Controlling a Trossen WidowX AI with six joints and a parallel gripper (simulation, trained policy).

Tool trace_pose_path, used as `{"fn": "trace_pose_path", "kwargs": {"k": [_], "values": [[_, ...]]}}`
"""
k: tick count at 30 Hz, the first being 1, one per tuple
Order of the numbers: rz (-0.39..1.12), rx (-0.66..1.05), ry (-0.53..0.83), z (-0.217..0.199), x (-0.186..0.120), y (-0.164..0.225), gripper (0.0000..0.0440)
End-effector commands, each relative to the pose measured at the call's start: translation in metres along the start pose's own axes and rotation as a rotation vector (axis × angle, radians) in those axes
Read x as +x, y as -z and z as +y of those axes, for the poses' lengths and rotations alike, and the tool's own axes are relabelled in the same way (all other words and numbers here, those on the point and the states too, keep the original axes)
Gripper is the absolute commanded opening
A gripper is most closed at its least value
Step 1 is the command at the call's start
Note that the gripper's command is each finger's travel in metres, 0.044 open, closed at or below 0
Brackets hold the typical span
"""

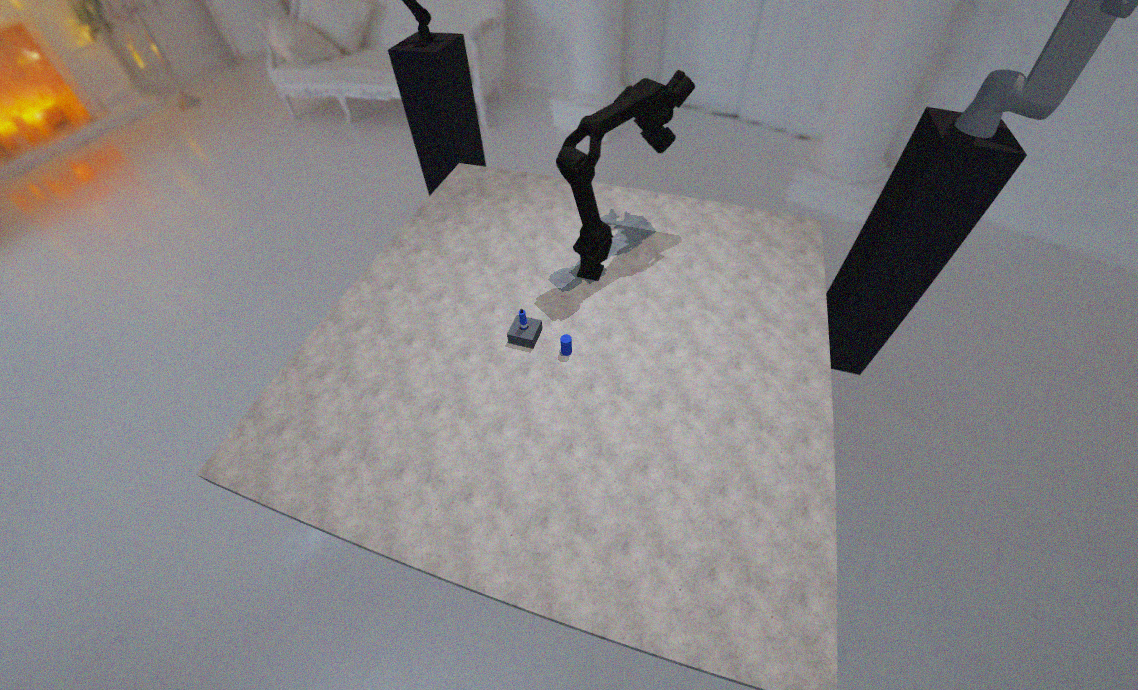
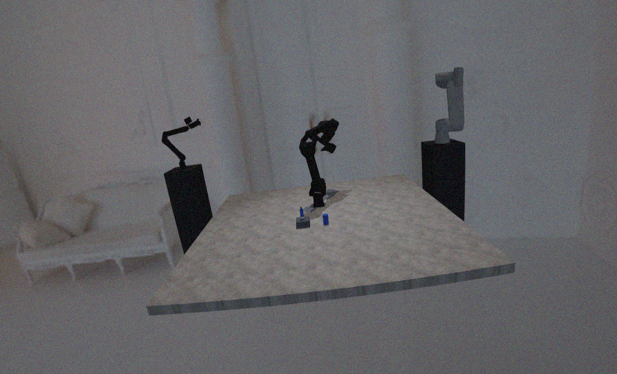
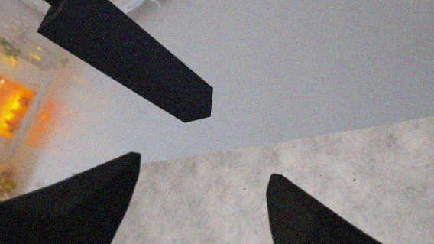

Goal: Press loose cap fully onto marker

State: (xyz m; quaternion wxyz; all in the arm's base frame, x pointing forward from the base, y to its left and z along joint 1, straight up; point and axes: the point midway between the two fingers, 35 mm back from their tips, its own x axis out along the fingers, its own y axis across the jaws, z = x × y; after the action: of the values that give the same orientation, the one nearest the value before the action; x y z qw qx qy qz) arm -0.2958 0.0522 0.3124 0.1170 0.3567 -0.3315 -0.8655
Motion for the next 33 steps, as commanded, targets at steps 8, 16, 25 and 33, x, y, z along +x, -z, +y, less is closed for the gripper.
{"fn": "trace_pose_path", "kwargs": {"k": [8,16,25,33], "values": [[-0.012,0.005,0.084,-0.026,-0.014,0.0,0.0292],[-0.02,0.011,0.143,-0.045,-0.026,0.001,0.0306],[-0.027,0.019,0.208,-0.066,-0.04,0.002,0.0315],[-0.031,0.027,0.266,-0.084,-0.053,0.003,0.0315]]}}
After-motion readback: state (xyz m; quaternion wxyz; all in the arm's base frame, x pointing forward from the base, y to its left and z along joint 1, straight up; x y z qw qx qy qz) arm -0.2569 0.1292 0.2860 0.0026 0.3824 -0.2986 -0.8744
